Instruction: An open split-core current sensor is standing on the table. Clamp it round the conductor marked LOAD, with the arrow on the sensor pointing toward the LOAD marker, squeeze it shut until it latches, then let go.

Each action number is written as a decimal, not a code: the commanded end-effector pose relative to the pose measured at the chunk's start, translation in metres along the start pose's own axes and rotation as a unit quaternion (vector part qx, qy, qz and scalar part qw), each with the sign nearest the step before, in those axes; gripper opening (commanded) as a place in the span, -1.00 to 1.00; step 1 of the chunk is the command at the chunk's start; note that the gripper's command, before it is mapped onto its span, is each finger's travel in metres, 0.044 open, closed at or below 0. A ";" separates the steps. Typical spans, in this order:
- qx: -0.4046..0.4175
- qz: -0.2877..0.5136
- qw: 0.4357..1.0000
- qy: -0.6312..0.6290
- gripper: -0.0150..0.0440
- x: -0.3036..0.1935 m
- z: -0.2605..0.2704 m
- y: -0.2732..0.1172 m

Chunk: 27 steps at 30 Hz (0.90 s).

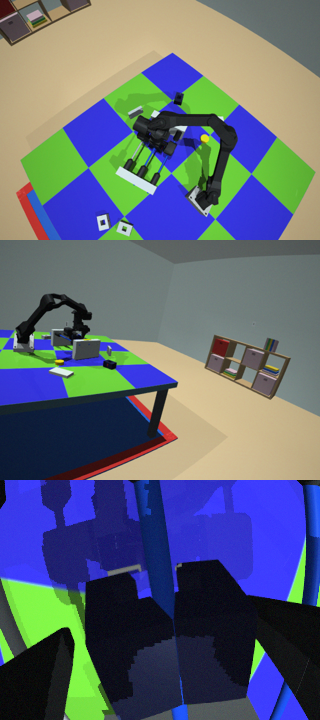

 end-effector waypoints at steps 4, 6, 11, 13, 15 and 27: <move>-0.005 -0.002 1.000 -0.005 1.00 0.000 -0.002 0.015; -0.005 -0.003 1.000 -0.005 1.00 0.000 -0.002 0.018; -0.005 -0.003 1.000 -0.004 1.00 0.000 -0.002 0.024; -0.005 -0.003 1.000 -0.004 1.00 0.000 -0.002 0.024; -0.001 0.000 1.000 0.000 0.95 0.001 -0.001 0.019; -0.001 0.000 1.000 0.000 0.68 0.001 -0.001 0.019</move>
Point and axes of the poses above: the point midway between the two fingers, 35 mm back from their tips, its own y axis out along the fingers, its own z axis across the jaws, x = y × z, the point moved 2 cm from there along -y, back along the fingers, and after that the axes turned 1 degree about y, right-handed, at the moved point
